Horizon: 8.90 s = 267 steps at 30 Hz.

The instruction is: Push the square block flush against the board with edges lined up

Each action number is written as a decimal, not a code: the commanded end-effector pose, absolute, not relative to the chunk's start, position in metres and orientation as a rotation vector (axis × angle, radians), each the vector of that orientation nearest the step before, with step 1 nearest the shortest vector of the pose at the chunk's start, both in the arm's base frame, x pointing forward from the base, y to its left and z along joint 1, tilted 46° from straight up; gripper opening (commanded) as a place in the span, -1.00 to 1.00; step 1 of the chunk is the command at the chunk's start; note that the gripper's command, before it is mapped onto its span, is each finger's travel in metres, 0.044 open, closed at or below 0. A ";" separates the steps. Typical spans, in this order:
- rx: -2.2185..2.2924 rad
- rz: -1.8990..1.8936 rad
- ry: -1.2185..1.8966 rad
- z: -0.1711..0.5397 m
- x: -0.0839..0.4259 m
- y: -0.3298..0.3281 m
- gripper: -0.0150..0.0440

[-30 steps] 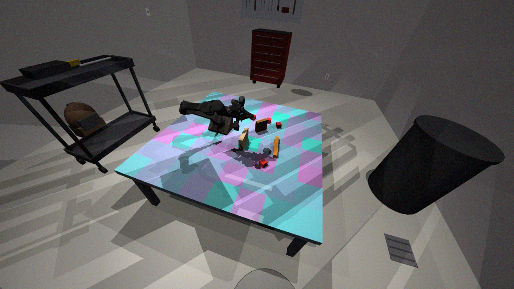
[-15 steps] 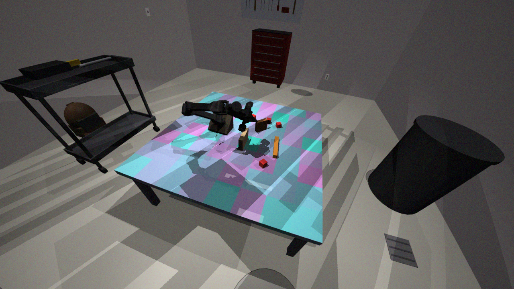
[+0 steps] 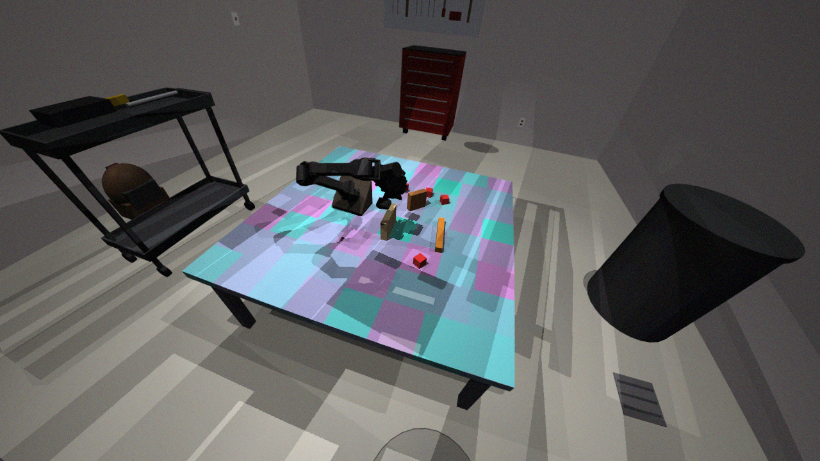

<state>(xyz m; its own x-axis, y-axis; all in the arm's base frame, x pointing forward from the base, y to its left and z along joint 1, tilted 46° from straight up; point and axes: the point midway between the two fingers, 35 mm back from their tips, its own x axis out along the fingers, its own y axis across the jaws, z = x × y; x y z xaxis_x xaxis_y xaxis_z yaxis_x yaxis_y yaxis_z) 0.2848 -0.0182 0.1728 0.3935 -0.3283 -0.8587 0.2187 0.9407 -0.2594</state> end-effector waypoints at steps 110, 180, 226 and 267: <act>-0.581 -0.662 1.576 0.102 0.244 -0.080 -0.49; -0.581 -0.661 1.580 0.138 0.212 -0.042 -0.49; -0.002 -1.154 1.205 -0.030 0.307 0.122 -0.49; 0.033 -1.187 1.174 -0.073 0.311 0.089 -0.49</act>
<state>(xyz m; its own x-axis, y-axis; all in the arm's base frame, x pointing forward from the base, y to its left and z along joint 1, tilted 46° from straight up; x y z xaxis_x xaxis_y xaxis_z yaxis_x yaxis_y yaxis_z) 0.3081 0.0902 -0.0750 -0.1026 -0.6920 -0.7145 0.7244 0.4403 -0.5304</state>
